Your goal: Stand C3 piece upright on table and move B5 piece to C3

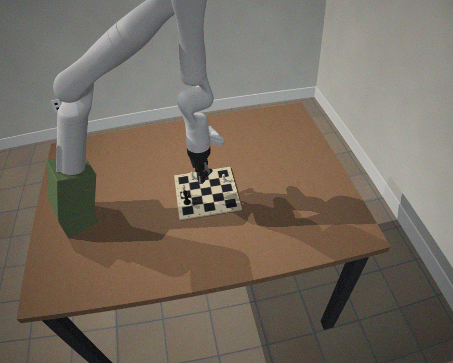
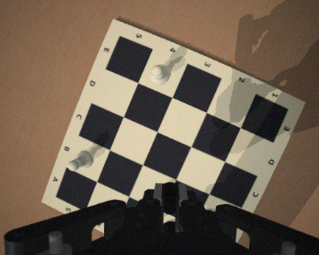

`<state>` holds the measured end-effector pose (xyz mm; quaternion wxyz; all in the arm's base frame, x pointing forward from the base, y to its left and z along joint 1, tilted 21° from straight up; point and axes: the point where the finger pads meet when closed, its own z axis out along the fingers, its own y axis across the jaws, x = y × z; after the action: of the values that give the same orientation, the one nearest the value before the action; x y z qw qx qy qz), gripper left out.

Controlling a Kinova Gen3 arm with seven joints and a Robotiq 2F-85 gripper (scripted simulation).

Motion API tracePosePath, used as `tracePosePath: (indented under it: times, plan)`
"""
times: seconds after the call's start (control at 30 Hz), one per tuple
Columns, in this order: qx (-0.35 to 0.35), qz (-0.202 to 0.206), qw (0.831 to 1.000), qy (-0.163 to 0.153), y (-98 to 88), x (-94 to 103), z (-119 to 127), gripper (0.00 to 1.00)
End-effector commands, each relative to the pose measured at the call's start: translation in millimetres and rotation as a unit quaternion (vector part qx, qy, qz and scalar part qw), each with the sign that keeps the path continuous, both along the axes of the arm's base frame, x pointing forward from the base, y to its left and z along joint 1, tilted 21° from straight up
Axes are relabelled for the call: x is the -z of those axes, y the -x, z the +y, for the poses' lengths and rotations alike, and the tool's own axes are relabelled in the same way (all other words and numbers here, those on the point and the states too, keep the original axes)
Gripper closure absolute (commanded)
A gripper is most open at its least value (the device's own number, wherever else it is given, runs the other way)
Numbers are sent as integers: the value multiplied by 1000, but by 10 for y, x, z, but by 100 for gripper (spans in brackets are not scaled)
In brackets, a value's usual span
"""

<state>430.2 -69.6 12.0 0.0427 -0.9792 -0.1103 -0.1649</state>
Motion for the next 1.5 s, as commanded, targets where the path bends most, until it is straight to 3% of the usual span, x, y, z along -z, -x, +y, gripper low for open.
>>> tracePosePath:
  times: [0.0,0.13,0.77,0.93,1.17,1.27,1.47]
  plan:
    - [-11,-18,1000,12,-64,-270,22,100]
    - [-11,-18,1000,12,-25,-374,10,100]
    - [-18,-21,1000,12,-86,-413,-7,100]
    - [-69,-35,997,22,-507,-491,-129,100]
    - [-169,-42,983,63,-1131,-683,-467,100]
    - [-189,-40,978,75,-1233,-731,-550,100]
    - [-193,-39,977,77,-1251,-741,-566,100]
